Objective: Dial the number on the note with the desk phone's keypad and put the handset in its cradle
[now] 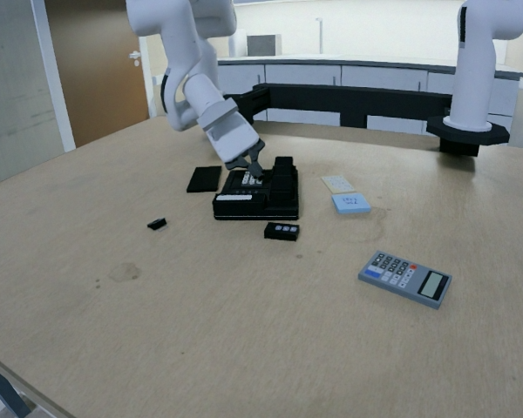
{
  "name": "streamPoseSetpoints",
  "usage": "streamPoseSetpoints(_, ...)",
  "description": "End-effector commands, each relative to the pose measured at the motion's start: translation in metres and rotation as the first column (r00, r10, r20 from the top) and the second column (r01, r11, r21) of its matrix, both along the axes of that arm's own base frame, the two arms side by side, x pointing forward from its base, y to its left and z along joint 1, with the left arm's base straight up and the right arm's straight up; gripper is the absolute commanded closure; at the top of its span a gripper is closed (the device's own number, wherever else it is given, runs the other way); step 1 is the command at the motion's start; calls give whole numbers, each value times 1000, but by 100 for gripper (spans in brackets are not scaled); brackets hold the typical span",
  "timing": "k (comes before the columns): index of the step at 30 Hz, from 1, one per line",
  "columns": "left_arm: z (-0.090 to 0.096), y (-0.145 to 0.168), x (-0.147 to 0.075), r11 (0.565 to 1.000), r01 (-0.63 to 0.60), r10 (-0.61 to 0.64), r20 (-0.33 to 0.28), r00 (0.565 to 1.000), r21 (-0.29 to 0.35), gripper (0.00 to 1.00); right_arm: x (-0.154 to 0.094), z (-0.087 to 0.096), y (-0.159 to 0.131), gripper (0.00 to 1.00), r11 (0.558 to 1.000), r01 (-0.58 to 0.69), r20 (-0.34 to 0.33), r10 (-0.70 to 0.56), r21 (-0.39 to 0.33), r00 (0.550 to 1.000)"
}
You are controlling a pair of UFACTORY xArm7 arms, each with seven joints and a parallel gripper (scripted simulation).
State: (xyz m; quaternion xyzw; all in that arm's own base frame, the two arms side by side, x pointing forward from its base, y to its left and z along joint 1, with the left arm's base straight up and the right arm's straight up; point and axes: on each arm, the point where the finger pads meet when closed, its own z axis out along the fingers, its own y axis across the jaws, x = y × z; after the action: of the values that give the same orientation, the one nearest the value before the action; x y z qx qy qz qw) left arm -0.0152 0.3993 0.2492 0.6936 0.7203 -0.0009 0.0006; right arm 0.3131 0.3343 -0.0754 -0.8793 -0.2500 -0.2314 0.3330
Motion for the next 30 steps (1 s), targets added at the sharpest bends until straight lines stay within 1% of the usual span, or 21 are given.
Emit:
streamPoseSetpoints(1,1,0,0,1000,0,0,0,1000,2,0,0,0,0,100,1000,0,1,0,1,1000)
streamPoseSetpoints(23,1,0,0,1000,0,0,0,1000,2,0,0,-2,0,100,1000,0,1,0,1,1000)
streamPoseSetpoints(30,1,0,0,1000,0,0,0,1000,2,0,0,6,0,100,1000,0,1,0,1,1000)
